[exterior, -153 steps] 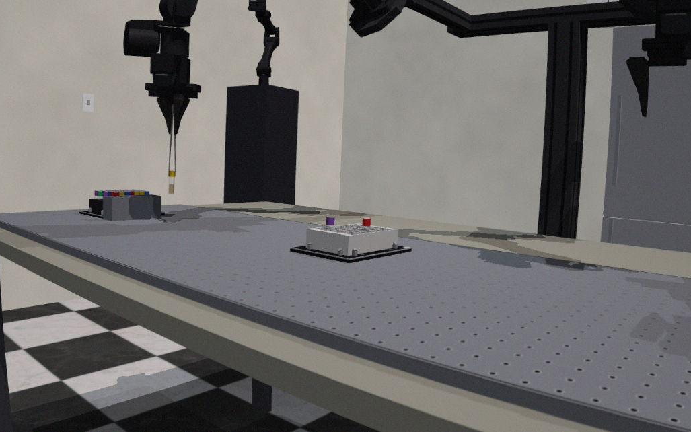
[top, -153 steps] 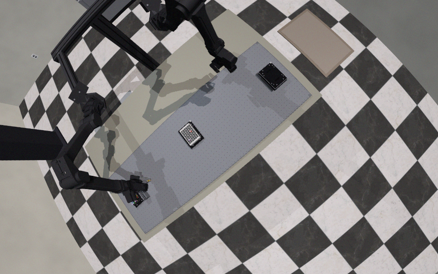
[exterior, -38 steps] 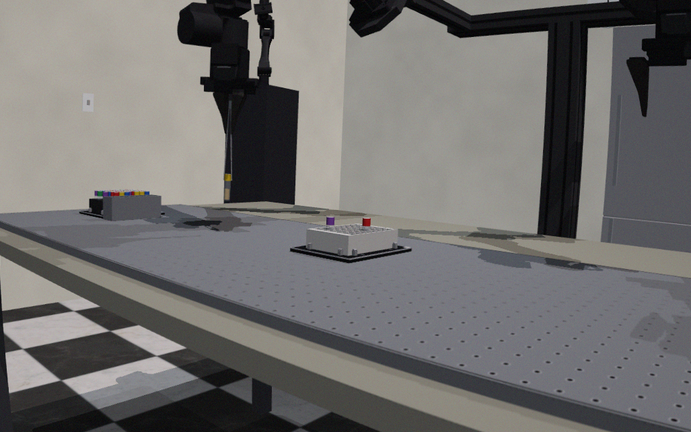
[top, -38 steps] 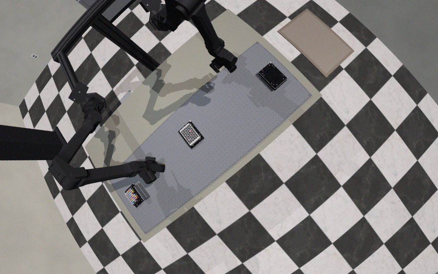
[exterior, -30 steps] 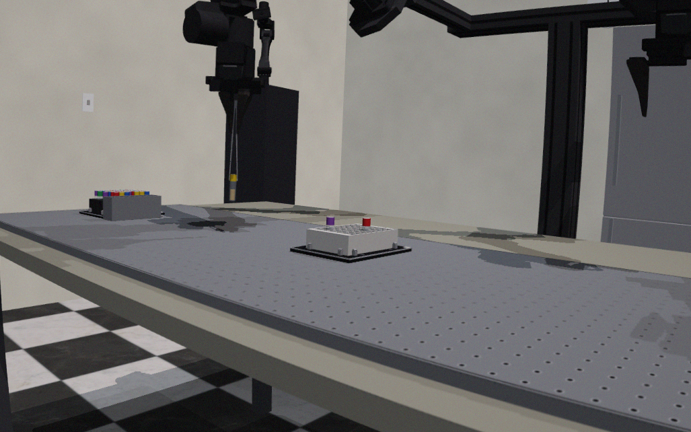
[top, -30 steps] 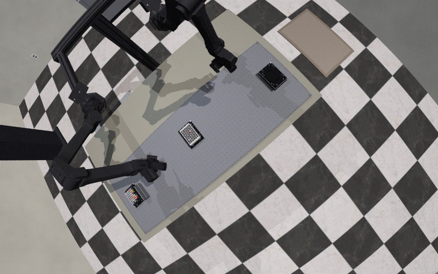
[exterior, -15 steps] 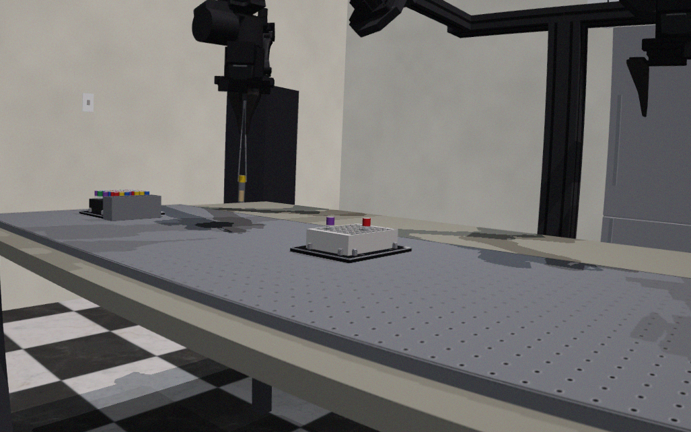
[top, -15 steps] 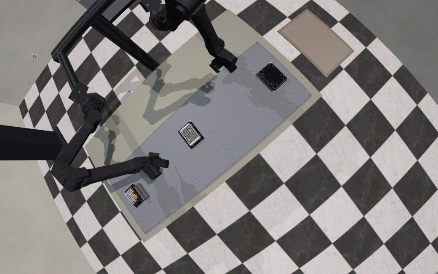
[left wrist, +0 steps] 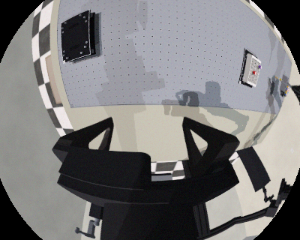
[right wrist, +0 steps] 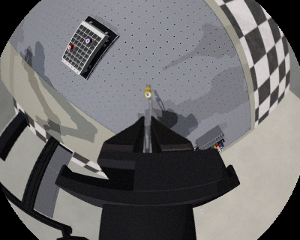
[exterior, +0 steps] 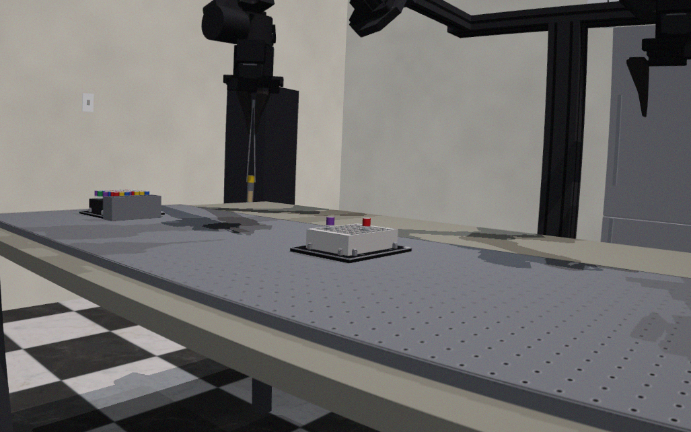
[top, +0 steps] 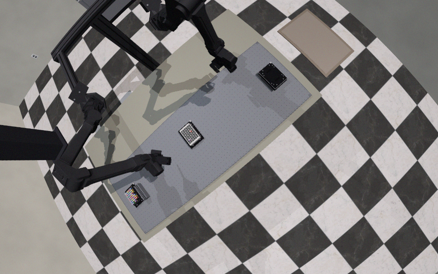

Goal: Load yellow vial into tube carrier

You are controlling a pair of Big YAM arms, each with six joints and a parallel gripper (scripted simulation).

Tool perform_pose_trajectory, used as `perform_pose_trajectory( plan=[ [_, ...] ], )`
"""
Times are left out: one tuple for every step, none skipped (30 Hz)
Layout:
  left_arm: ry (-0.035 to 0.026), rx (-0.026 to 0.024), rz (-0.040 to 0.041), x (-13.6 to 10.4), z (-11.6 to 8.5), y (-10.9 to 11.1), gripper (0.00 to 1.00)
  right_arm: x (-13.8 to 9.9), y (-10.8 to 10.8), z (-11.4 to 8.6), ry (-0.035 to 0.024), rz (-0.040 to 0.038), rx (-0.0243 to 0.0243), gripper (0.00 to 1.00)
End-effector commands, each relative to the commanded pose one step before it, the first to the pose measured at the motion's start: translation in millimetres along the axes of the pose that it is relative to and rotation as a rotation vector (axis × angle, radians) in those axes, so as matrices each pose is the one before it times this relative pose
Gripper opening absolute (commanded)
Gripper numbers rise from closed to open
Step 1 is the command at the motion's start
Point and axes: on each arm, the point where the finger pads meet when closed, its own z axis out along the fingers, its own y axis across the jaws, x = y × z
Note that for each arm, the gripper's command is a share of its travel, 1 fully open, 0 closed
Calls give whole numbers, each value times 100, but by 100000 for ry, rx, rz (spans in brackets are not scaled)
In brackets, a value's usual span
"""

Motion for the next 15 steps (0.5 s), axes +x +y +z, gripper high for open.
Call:
perform_pose_trajectory(
  plan=[
    [-4929, -1479, 1247, -1516, -697, 553, 100, -1373, 891, 109, -2110, 1440, -211, 9],
    [0, 0, 0, 0, 0, 0, 100, -110, 130, -5, -21, 6, 6, 9],
    [0, 0, 0, 0, 0, 0, 100, -84, 152, -5, 21, -13, -26, 9],
    [0, 0, 0, 0, 0, 0, 100, -96, 126, -39, -43, 17, 31, 9],
    [0, 0, 0, 0, 0, 0, 100, 0, 0, 0, 0, 0, 0, 9],
    [0, 0, 0, 0, 0, 0, 100, 0, 0, 0, 0, 0, 0, 9],
    [0, 0, 0, 0, 0, 0, 100, -728, -871, -982, -2261, 1100, 1942, 9],
    [0, 0, 0, 0, 0, 0, 100, 51, 389, 241, 556, -268, -460, 9],
    [0, 0, 0, 0, 0, 0, 100, 83, 442, 292, 671, -331, -564, 9],
    [0, 0, 0, 0, 0, 0, 100, 173, 521, 301, 820, -411, -695, 9],
    [0, 0, 0, 0, 0, 0, 100, 5, 286, 115, 319, -163, -280, 9],
    [0, 0, 0, 0, 0, 0, 100, -103, 136, -6, -12, 0, -18, 9],
    [0, 0, 0, 0, 0, 0, 100, -93, 144, -6, 42, -24, -60, 9],
    [0, 0, 0, 0, 0, 0, 100, -98, 140, -7, 18, -16, -45, 9],
    [0, 0, 0, 0, 0, 0, 100, -124, 118, -8, -54, 21, 19, 9]
  ],
)
